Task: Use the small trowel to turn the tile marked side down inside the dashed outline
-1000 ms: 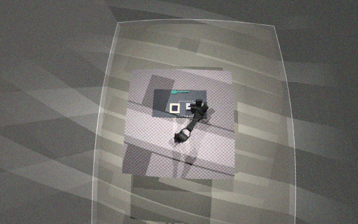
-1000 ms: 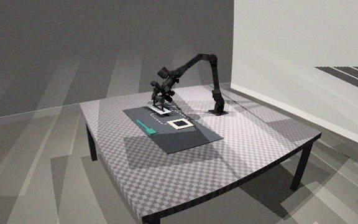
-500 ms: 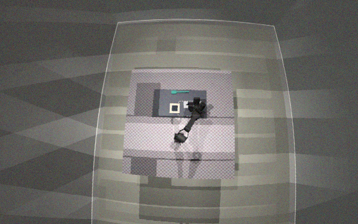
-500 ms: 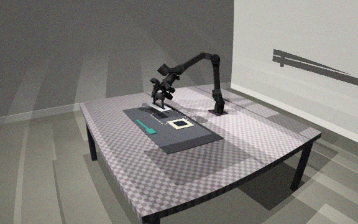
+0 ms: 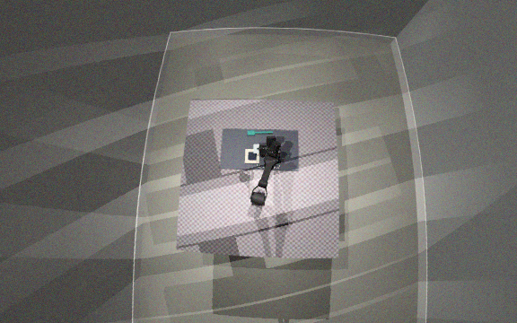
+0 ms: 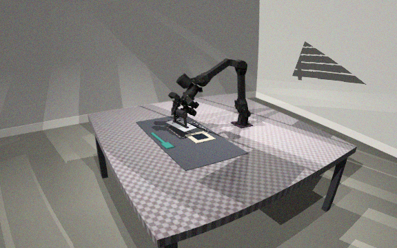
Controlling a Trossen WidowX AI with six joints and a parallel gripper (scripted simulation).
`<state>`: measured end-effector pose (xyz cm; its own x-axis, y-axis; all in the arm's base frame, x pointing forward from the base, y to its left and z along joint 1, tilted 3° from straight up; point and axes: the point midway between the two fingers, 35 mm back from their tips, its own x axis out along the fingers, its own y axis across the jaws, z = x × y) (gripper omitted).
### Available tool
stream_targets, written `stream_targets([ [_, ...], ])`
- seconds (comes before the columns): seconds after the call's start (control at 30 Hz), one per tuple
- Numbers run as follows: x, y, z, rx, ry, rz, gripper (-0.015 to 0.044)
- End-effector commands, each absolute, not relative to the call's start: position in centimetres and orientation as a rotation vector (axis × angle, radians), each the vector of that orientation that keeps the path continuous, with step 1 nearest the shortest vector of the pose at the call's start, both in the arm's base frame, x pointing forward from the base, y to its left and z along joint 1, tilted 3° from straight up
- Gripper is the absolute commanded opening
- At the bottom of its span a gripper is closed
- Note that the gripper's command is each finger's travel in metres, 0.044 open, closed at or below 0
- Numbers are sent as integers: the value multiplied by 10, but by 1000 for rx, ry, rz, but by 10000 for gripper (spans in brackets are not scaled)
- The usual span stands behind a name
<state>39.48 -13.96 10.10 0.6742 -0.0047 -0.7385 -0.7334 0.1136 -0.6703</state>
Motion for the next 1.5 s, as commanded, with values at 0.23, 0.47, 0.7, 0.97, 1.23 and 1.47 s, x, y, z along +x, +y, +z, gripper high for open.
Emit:
stream_targets([
  [0.23, 409, -77, 105, -1359, 675, 609, 0],
  [0.47, 411, -40, 103, -1350, 673, 630, 0],
  [0.7, 411, -2, 102, -1348, 683, 611, 0],
  [0.97, 406, 42, 103, -1346, 682, 581, 0],
  [1.23, 396, 84, 106, -1341, 666, 543, 0],
  [1.47, 383, 119, 109, -1331, 640, 507, 0],
])
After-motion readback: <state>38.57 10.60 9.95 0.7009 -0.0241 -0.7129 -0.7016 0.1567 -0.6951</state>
